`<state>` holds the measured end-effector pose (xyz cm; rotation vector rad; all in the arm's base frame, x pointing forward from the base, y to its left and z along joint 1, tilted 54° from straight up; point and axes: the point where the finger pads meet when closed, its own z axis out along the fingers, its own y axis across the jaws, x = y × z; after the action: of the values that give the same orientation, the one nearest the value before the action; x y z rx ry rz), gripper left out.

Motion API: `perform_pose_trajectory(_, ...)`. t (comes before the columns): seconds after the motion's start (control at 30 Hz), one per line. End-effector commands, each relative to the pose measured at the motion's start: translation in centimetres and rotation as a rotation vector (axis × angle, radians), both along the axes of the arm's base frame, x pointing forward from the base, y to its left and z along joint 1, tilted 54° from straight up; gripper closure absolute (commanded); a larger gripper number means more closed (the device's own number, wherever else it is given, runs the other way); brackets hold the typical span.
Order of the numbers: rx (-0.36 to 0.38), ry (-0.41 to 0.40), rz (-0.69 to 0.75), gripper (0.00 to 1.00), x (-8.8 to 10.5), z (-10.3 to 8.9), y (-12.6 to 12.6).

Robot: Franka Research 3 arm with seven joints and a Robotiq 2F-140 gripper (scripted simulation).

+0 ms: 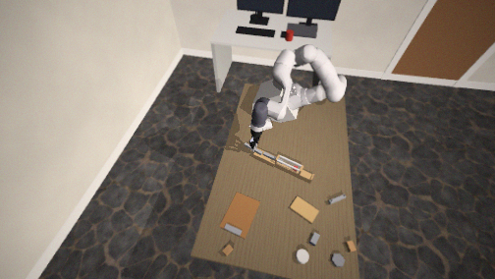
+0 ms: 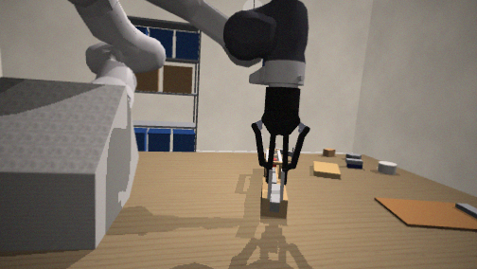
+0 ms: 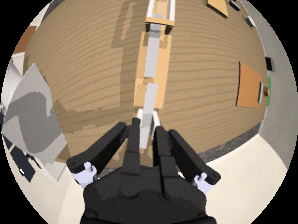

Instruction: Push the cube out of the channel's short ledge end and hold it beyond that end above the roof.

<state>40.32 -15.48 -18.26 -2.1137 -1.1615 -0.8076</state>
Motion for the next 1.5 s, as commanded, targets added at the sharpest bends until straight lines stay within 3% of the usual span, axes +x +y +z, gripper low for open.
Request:
perform_pose_trajectory(0.0, 0.049, -0.070, 0.040, 1.00, 0.15, -0.15, -0.03)
perform_pose_trajectory(1.47, 0.049, -0.070, 0.040, 1.00, 0.29, 0.15, 0.16)
